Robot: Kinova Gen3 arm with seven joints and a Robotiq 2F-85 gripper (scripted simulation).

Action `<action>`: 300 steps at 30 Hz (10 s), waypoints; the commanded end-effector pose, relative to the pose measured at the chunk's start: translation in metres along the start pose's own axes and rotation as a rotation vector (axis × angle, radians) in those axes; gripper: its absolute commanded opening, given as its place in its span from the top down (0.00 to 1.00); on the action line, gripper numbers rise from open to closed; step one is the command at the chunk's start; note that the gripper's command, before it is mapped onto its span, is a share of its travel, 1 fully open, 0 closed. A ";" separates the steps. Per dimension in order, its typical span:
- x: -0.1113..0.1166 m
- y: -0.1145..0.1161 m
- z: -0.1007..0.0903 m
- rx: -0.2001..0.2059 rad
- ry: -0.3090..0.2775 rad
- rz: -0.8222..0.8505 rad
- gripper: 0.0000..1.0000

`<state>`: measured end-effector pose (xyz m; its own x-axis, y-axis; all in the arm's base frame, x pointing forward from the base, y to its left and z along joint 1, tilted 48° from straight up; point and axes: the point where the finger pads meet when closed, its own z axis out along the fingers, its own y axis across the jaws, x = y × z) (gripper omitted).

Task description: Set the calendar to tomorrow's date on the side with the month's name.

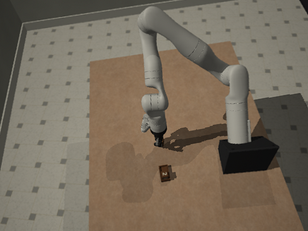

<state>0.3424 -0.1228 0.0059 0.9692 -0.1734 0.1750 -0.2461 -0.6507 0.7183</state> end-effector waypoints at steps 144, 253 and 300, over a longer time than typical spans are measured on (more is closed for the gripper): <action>0.001 0.000 0.003 0.001 0.001 0.000 0.74; 0.001 0.000 -0.086 0.000 0.001 -0.065 0.00; -0.001 0.000 -0.077 -0.001 -0.001 -1.395 0.00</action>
<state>0.3425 -0.0645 0.0578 0.4166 0.6082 -0.6757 0.9091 -0.2853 0.3036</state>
